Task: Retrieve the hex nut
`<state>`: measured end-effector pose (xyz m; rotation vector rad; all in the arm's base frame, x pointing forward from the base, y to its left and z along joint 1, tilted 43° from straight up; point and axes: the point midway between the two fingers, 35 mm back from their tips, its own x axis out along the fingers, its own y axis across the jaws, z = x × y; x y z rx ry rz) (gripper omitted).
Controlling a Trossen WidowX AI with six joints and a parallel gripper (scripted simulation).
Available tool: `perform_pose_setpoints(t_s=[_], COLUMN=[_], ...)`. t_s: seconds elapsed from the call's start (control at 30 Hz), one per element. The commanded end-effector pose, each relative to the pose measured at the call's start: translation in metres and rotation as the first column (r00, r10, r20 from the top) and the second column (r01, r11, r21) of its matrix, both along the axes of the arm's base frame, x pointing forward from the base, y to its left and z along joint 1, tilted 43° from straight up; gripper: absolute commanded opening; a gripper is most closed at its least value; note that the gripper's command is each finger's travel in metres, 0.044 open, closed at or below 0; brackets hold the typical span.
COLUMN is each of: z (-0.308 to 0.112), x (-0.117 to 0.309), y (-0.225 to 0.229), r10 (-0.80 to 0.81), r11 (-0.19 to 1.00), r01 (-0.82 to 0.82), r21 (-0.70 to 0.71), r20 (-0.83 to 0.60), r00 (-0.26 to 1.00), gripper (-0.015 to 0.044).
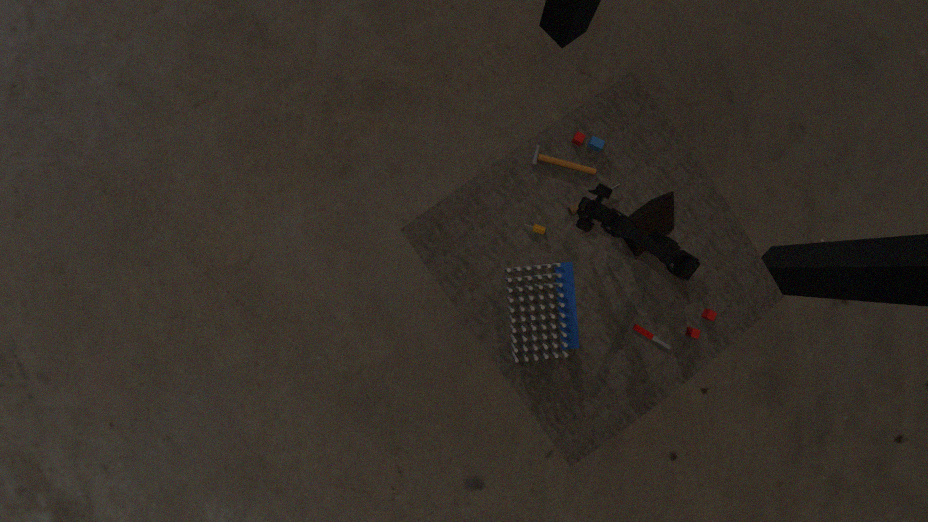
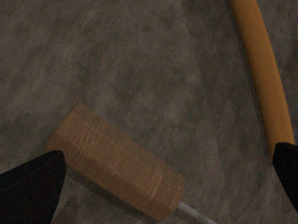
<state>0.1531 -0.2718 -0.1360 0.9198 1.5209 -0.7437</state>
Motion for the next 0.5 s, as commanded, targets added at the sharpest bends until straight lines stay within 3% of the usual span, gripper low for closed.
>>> perform_pose_setpoints(t_s=[0.0, 0.2, 0.47], z=[-0.0044, -0.0046, -0.0033], x=[0.004, 0.0063, 0.0082], y=[-0.005, -0.0054, -0.005], r10=[-0.647, -0.869, -0.933], r11=[0.753, 0.438, 0.051], r01=[0.657, 0.881, 0.918], r21=[-0.043, -0.18, -0.393], r20=[-0.232, -0.337, -0.348], r00=[0.726, 0.363, -0.097], gripper=[0.044, 0.044, 0.044])
